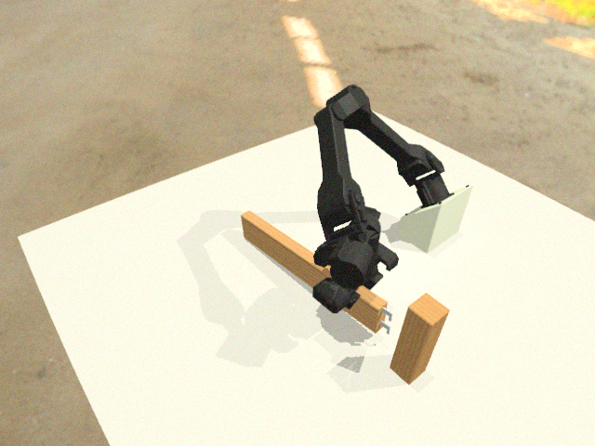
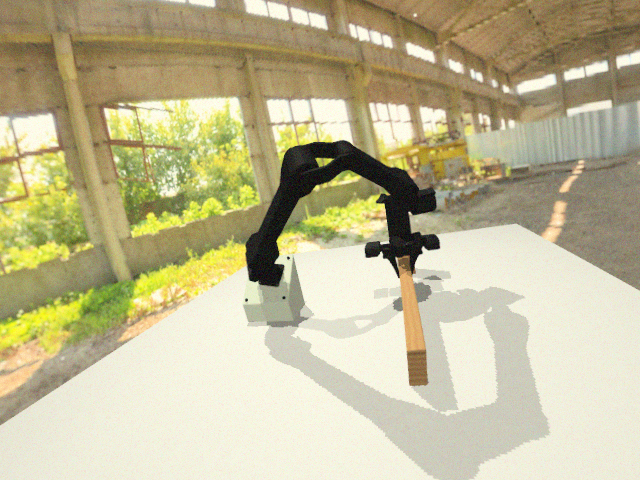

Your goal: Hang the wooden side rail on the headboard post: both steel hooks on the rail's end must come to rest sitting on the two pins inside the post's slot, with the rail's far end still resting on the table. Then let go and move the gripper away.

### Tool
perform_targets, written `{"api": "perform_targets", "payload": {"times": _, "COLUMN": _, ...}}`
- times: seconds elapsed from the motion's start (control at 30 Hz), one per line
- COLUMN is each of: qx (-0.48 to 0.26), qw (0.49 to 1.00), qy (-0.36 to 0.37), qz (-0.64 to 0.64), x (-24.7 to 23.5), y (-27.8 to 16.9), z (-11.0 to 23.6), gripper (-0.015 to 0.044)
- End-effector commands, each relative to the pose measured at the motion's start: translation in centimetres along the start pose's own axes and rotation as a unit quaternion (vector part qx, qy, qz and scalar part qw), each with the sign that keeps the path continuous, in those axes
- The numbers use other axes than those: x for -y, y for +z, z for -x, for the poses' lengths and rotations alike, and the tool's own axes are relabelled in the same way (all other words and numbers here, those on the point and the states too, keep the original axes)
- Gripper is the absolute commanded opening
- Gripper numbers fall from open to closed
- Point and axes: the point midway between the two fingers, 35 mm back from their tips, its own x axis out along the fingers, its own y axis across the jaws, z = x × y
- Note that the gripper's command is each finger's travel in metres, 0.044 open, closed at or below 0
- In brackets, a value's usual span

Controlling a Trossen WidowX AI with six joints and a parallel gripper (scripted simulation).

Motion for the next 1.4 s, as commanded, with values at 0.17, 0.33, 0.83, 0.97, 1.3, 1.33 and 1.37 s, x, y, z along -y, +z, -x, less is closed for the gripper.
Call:
{"api": "perform_targets", "payload": {"times": 0.17, "qx": -0.003, "qw": 1.000, "qy": 0.009, "qz": -0.003, "x": -0.32, "y": -0.16, "z": 0.86, "gripper": 0.0000}}
{"api": "perform_targets", "payload": {"times": 0.33, "qx": -0.003, "qw": 1.000, "qy": 0.009, "qz": -0.003, "x": -0.32, "y": -0.17, "z": 0.95, "gripper": 0.0000}}
{"api": "perform_targets", "payload": {"times": 0.83, "qx": -0.004, "qw": 1.000, "qy": 0.009, "qz": -0.003, "x": -0.35, "y": -0.20, "z": 1.08, "gripper": 0.0000}}
{"api": "perform_targets", "payload": {"times": 0.97, "qx": -0.004, "qw": 1.000, "qy": 0.009, "qz": -0.003, "x": -0.40, "y": -0.24, "z": 1.04, "gripper": 0.0000}}
{"api": "perform_targets", "payload": {"times": 1.3, "qx": -0.004, "qw": 1.000, "qy": 0.009, "qz": -0.003, "x": -0.52, "y": -0.34, "z": 0.93, "gripper": 0.0000}}
{"api": "perform_targets", "payload": {"times": 1.33, "qx": -0.004, "qw": 1.000, "qy": 0.009, "qz": -0.003, "x": -0.53, "y": -0.35, "z": 0.92, "gripper": 0.0000}}
{"api": "perform_targets", "payload": {"times": 1.37, "qx": -0.004, "qw": 1.000, "qy": 0.009, "qz": -0.003, "x": -0.55, "y": -0.36, "z": 0.91, "gripper": 0.0000}}
